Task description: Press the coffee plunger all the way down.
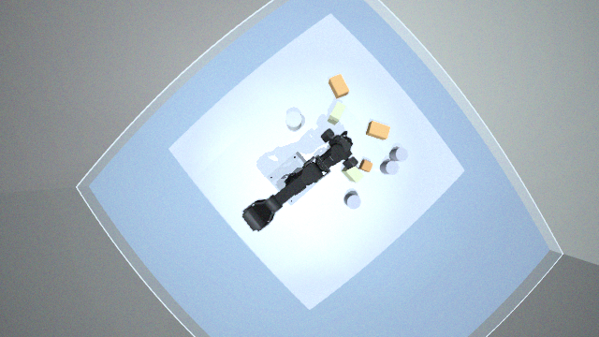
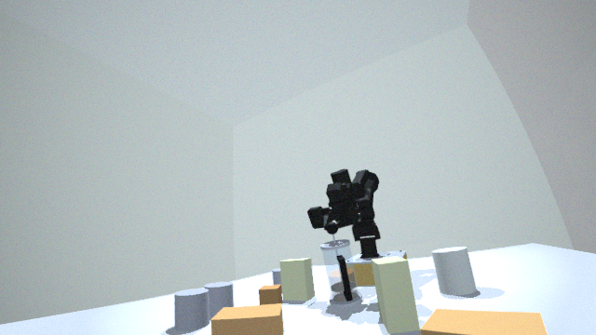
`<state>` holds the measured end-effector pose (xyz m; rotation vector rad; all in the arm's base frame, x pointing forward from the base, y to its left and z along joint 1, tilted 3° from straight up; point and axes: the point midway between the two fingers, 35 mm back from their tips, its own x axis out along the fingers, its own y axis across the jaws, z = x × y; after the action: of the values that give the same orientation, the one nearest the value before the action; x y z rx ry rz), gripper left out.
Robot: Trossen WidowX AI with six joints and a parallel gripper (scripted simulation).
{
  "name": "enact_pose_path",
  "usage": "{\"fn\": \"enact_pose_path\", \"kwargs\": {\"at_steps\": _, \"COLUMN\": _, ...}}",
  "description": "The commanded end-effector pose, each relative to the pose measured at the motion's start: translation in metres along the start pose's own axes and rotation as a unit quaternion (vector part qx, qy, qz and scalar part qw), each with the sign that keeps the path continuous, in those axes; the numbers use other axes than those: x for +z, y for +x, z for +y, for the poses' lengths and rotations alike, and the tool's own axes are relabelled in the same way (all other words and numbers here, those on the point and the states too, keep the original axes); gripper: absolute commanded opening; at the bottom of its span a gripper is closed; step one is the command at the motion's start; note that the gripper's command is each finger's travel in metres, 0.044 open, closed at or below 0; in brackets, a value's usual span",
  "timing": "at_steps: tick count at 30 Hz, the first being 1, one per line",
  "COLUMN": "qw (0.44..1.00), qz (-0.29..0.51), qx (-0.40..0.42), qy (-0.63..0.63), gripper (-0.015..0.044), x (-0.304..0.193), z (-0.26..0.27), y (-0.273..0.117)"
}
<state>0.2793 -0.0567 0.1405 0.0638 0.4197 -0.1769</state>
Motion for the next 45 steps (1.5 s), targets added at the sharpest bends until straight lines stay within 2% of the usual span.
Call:
{"fn": "enact_pose_path", "kwargs": {"at_steps": 1, "qw": 1.000, "qz": 0.020, "qx": 0.000, "qy": 0.004, "gripper": 0.0124, "x": -0.0096, "z": 0.0000, "y": 0.0045}}
{"fn": "enact_pose_path", "kwargs": {"at_steps": 43, "qw": 1.000, "qz": 0.011, "qx": 0.000, "qy": 0.001, "gripper": 0.0124, "x": -0.0013, "z": -0.0001, "y": 0.0070}}
{"fn": "enact_pose_path", "kwargs": {"at_steps": 45, "qw": 1.000, "qz": 0.011, "qx": 0.000, "qy": 0.001, "gripper": 0.0176, "x": -0.0013, "z": -0.0001, "y": 0.0070}}
